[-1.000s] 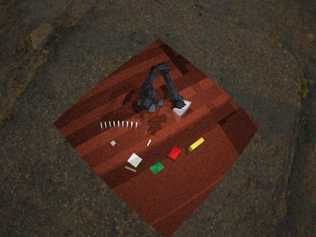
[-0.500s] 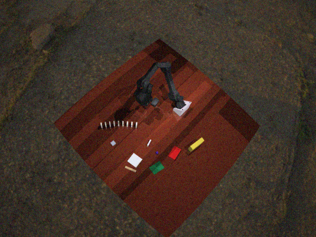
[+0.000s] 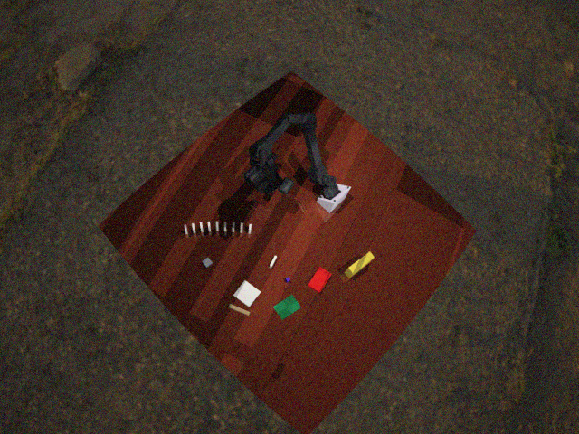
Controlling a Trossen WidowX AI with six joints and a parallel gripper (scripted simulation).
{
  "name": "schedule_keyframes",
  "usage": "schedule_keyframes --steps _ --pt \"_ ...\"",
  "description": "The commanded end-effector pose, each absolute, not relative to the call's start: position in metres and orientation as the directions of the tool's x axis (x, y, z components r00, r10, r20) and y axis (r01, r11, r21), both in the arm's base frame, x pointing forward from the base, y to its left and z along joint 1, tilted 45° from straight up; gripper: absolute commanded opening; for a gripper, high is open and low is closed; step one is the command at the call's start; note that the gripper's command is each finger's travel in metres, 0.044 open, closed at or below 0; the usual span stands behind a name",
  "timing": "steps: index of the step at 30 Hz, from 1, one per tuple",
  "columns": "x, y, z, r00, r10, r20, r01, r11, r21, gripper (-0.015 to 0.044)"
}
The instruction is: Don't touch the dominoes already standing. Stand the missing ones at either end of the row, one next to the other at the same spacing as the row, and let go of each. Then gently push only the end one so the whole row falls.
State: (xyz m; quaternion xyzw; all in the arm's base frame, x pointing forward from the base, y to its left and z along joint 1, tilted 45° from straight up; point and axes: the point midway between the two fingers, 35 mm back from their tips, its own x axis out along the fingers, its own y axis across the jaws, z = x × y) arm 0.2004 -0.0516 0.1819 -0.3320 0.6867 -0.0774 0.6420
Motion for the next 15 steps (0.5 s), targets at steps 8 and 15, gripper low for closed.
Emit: schedule_keyframes --steps 8,15 --pt "0.187 -0.052 0.158 0.018 -0.34 -0.94 -0.386 0.865 -0.32 0.0025" --pt "0.183 -0.05 0.146 0.038 -0.204 -0.978 -0.405 0.892 -0.201 0.0025"
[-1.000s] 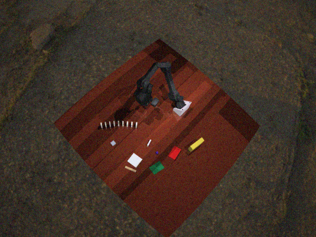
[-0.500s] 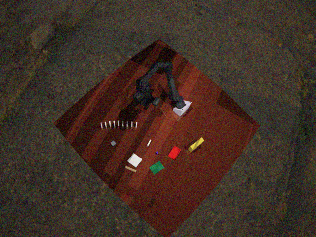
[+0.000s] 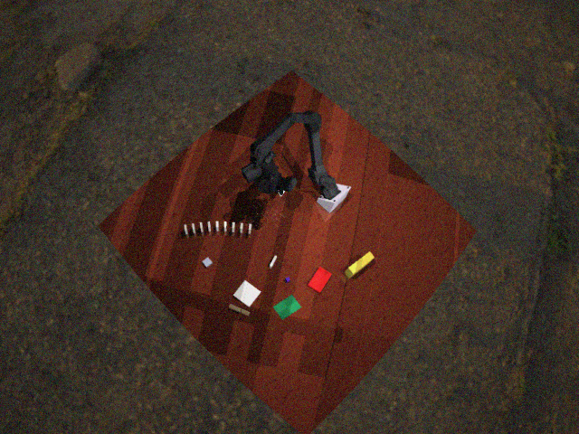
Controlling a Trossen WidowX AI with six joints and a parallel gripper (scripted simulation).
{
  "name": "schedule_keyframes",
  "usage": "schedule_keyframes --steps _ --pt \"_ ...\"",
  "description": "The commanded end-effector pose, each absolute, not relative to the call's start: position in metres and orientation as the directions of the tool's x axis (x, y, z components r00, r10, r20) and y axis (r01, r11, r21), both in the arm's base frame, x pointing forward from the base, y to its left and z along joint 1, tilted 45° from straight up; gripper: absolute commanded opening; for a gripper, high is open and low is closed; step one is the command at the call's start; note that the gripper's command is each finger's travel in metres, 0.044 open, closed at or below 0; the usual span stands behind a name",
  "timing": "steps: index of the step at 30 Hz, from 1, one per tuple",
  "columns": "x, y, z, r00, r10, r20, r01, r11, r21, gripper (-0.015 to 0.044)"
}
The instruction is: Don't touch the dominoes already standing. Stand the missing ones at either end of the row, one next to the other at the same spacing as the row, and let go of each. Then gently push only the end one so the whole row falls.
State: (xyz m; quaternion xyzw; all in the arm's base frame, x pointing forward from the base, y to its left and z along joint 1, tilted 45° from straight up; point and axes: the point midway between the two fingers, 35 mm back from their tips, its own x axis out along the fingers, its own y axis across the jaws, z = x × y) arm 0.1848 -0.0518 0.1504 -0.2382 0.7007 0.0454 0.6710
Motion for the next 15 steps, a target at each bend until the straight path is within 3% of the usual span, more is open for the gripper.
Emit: schedule_keyframes --steps 1,15 --pt "0.182 -0.05 0.145 0.044 -0.184 -0.982 -0.408 0.894 -0.186 0.0025" --pt "0.183 -0.045 0.132 0.176 0.062 -0.982 -0.465 0.885 -0.028 0.0025"
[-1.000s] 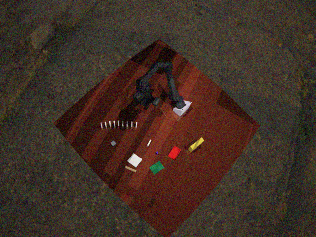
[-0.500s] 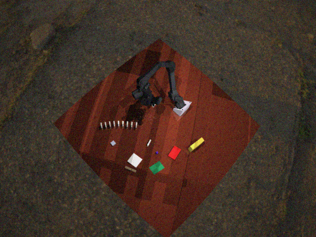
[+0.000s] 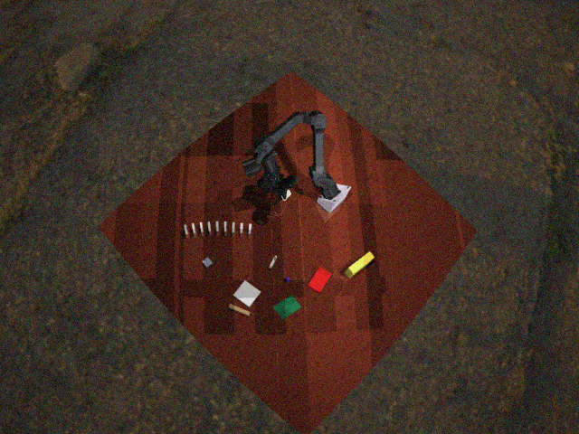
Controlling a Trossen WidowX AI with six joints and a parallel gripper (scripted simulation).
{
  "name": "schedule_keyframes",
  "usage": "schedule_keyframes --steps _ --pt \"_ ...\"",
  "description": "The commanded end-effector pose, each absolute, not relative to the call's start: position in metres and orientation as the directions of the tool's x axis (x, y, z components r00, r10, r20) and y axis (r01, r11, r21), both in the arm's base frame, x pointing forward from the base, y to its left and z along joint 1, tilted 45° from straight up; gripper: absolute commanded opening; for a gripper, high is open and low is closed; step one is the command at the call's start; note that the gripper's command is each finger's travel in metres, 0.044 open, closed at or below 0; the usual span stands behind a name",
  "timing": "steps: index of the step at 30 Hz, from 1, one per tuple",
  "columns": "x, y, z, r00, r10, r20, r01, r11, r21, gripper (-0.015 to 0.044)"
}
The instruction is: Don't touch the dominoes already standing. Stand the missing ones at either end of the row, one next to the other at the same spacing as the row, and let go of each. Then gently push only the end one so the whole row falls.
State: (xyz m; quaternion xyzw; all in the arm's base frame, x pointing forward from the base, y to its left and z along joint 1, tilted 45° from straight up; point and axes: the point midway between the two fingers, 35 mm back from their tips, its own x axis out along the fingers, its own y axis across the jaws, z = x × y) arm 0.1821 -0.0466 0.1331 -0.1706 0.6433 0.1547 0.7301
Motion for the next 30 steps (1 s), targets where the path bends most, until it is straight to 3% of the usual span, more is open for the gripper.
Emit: schedule_keyframes --steps 1,15,30 --pt "0.183 -0.044 0.132 0.189 0.077 -0.979 -0.47 0.882 -0.021 0.0025" --pt "0.19 -0.044 0.133 0.401 0.245 -0.883 -0.545 0.838 -0.015 0.0025" --pt "0.198 -0.053 0.146 0.639 0.317 -0.701 -0.574 0.803 -0.161 0.0025"
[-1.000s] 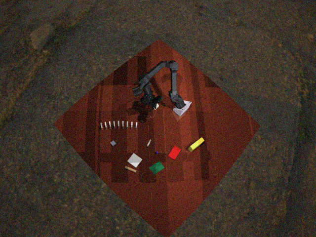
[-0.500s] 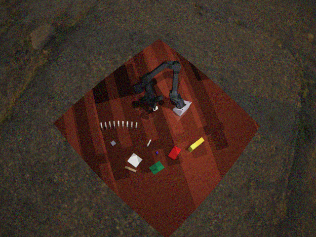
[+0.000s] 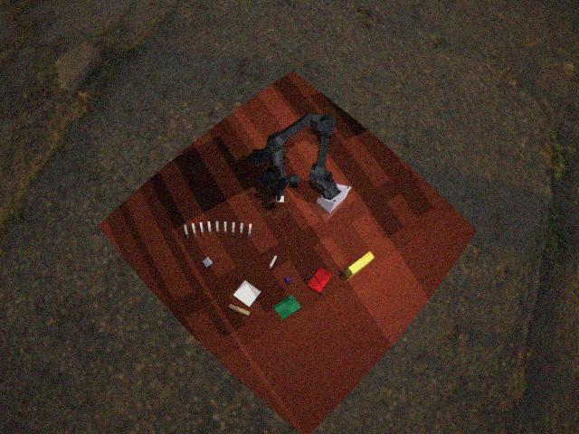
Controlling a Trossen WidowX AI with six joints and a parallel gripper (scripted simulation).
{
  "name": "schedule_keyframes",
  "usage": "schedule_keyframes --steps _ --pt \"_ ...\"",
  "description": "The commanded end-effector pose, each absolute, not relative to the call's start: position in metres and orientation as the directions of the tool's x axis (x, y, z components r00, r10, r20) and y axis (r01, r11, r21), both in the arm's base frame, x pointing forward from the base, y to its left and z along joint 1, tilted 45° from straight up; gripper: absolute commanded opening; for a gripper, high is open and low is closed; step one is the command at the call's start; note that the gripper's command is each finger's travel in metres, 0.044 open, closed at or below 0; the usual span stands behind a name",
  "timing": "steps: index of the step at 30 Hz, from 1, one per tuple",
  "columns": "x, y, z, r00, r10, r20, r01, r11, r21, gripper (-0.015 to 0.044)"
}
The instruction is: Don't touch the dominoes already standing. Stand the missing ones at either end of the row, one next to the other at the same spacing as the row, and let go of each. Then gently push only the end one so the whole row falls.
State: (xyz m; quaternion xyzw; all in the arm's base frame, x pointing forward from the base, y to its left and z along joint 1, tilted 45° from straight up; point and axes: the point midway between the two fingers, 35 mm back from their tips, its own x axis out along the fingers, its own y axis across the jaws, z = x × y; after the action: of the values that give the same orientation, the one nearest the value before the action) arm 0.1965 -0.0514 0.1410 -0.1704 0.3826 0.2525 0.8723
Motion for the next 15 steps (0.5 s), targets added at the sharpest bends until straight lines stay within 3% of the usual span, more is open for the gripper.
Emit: schedule_keyframes --steps 1,15 --pt "0.198 -0.053 0.147 0.654 0.318 -0.686 -0.573 0.8 -0.176 0.0025" --pt "0.197 -0.065 0.167 0.835 0.306 -0.457 -0.508 0.747 -0.428 0.0025"
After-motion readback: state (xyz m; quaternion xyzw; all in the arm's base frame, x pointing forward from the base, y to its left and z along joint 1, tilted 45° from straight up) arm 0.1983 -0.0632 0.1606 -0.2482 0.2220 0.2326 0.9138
